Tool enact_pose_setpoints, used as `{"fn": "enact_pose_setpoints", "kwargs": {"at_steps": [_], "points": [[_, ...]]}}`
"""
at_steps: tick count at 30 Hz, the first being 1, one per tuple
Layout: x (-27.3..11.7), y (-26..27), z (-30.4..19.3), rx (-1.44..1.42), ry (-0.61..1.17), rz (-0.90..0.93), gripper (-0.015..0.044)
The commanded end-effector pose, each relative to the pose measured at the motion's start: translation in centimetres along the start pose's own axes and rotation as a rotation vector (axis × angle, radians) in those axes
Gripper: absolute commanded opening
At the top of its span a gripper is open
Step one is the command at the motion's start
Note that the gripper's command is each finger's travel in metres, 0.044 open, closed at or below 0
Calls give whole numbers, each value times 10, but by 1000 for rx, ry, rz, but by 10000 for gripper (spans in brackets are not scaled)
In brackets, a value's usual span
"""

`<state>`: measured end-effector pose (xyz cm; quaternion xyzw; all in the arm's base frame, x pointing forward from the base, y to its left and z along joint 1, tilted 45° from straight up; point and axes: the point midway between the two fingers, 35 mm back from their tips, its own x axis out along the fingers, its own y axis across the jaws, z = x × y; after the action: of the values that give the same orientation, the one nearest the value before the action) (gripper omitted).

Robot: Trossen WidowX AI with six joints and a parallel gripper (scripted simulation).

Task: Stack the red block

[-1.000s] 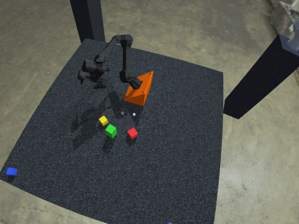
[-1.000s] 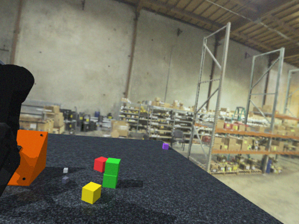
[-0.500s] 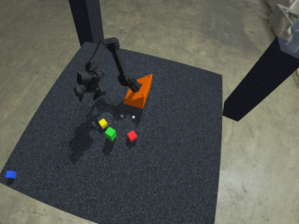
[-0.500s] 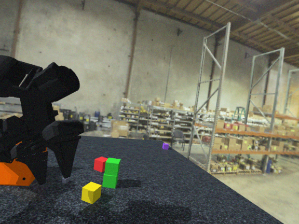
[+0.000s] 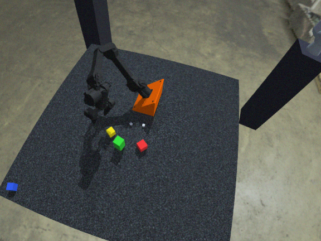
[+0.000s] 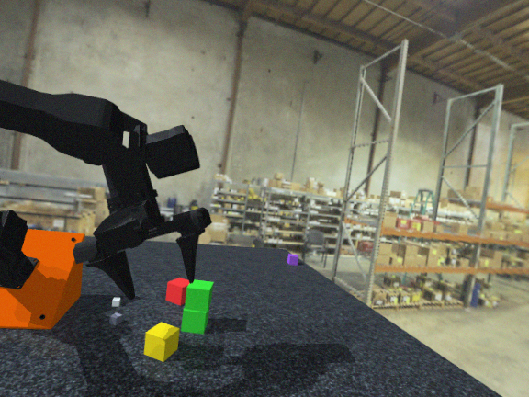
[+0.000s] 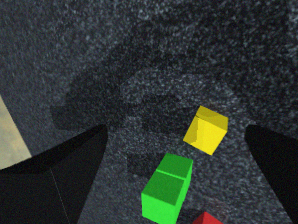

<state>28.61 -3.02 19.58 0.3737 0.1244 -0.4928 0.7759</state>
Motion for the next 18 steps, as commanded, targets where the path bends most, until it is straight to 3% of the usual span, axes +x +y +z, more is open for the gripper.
{"fn": "enact_pose_setpoints", "kwargs": {"at_steps": [1,18], "points": [[1,7,-22,-106,39,-26,440],[-3,15,-134,-595,174,-147,440]]}}
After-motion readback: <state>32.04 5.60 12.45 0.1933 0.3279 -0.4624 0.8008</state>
